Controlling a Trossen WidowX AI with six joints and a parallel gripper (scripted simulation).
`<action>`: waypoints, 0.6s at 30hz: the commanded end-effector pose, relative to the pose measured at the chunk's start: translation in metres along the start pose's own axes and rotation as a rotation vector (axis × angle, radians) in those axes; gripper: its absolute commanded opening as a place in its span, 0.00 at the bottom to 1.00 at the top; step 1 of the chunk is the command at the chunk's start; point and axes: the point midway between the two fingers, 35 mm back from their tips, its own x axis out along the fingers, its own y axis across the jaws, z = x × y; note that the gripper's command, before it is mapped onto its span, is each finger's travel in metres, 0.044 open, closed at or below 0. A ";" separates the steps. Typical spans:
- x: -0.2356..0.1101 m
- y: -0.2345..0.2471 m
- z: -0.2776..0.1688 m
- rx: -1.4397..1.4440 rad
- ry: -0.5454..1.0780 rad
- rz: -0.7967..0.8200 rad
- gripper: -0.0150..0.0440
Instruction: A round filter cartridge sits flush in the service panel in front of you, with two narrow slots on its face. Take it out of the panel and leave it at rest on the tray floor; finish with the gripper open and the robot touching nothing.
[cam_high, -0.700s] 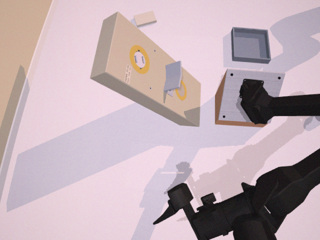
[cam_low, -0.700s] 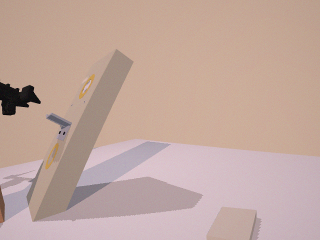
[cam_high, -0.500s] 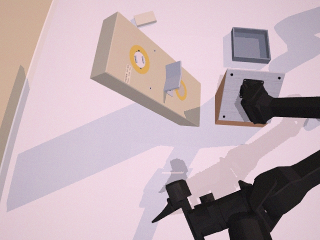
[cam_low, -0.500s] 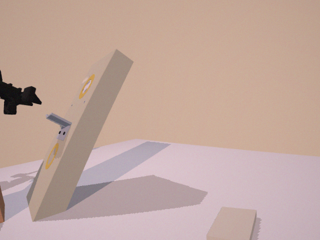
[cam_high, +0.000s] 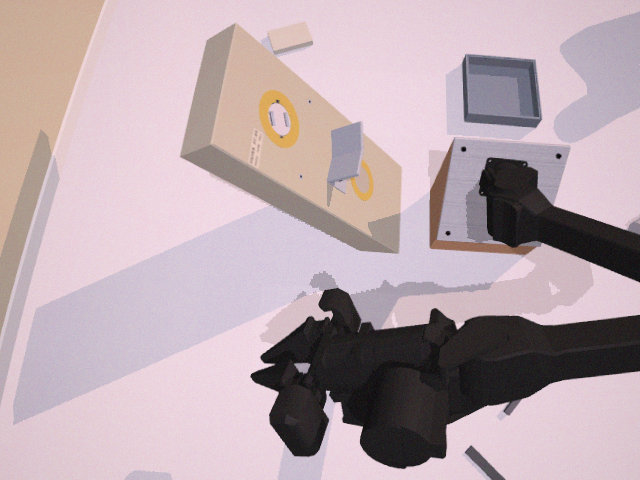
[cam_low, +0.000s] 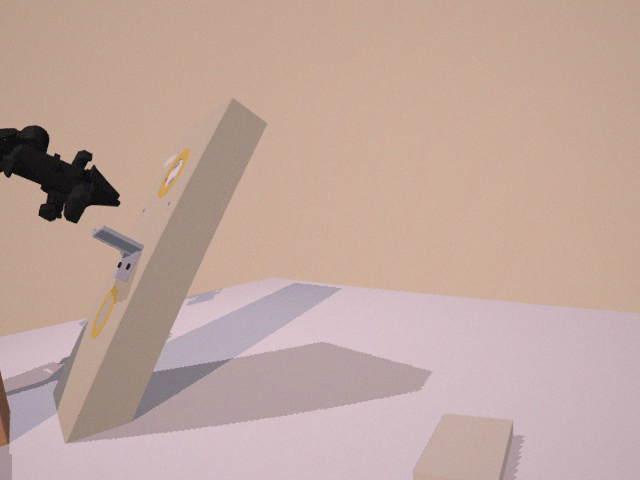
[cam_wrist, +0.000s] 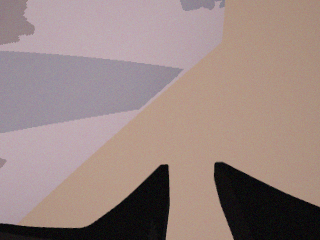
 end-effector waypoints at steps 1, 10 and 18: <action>0.009 0.043 -0.061 0.517 0.122 0.118 0.45; -0.005 0.088 -0.131 1.124 0.276 0.134 0.45; -0.035 0.136 -0.188 1.762 0.436 0.088 0.45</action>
